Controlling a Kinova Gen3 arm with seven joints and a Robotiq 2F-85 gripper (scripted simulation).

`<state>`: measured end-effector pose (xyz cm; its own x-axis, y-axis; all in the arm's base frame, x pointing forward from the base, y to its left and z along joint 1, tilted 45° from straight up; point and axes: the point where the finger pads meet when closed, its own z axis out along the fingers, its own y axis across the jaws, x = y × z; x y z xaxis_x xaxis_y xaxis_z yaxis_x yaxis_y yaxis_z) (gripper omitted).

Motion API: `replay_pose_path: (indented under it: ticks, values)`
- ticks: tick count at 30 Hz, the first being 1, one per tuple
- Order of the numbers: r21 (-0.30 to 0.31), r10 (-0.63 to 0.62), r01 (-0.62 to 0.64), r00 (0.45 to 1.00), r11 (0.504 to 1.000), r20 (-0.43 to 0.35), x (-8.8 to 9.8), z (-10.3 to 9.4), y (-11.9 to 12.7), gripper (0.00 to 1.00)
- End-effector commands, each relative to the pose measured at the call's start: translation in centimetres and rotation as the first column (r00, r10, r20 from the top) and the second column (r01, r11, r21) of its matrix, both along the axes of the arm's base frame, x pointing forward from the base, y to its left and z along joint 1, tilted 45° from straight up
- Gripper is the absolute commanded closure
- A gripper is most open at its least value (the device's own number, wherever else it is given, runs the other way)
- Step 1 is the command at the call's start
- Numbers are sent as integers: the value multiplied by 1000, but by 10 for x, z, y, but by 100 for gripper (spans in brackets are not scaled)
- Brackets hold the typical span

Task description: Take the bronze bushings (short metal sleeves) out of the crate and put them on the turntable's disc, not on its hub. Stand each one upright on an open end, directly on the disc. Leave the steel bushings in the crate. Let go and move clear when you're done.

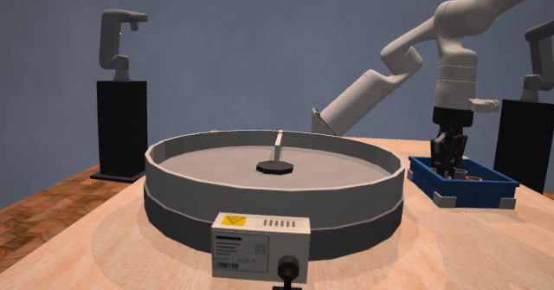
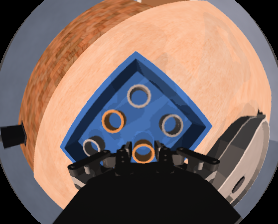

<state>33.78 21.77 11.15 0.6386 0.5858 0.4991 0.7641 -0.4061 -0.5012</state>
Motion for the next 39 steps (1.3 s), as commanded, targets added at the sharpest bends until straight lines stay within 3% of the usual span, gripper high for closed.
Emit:
replay_pose_path:
  ticks: [1,13,14,39]
  values:
    - [0,-1,1,1000,1000,1,1,0,0,61]
    - [0,-1,1,1000,1000,1,1,0,0,61]
    - [0,-1,1,1000,1000,1,1,0,0,100]
    - [0,-1,1,1000,1000,1,1,0,0,100]
